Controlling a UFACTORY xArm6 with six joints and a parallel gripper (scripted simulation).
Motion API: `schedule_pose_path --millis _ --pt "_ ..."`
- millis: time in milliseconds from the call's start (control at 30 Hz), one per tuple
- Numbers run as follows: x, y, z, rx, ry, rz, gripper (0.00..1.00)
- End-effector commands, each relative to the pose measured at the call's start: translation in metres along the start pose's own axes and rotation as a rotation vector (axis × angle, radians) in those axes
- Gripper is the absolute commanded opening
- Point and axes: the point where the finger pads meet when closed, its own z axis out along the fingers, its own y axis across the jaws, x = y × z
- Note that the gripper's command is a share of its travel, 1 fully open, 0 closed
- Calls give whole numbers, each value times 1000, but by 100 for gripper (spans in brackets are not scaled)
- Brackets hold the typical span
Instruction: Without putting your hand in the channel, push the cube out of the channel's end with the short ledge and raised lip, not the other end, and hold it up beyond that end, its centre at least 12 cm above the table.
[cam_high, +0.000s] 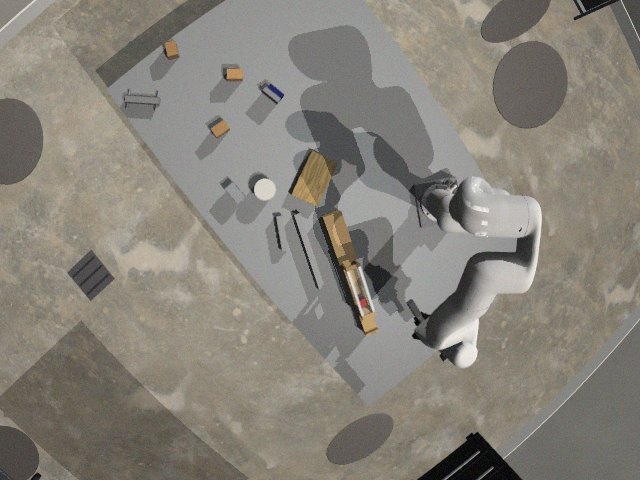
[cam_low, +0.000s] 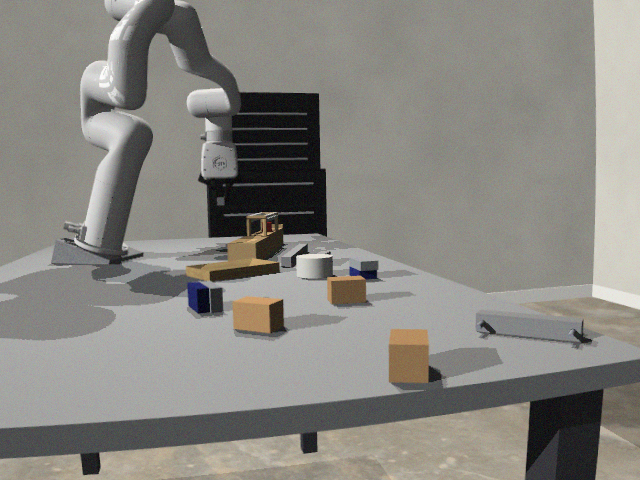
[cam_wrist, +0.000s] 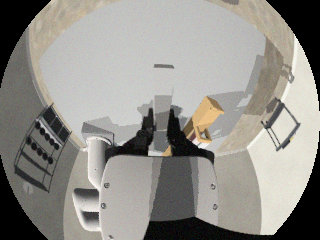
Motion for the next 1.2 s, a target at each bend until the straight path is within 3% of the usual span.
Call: schedule_pose_path --millis 0,233,333,467,600,733,800,833,933,1167 --pt "1 1 -2 -2 4 1 0" --pt "-2 4 -2 0 3 4 0" --pt "-22 19 0 14 1 21 0" --pt "-82 52 5 46 3 70 0" --pt "-130 63 7 63 16 140 0" --pt "-182 66 8 44 22 205 0" --pt "-182 66 8 44 22 205 0" --pt "-219 69 8 36 20 218 0" --pt "-244 65 7 13 12 246 0" --pt "-329 61 2 -2 4 260 0"
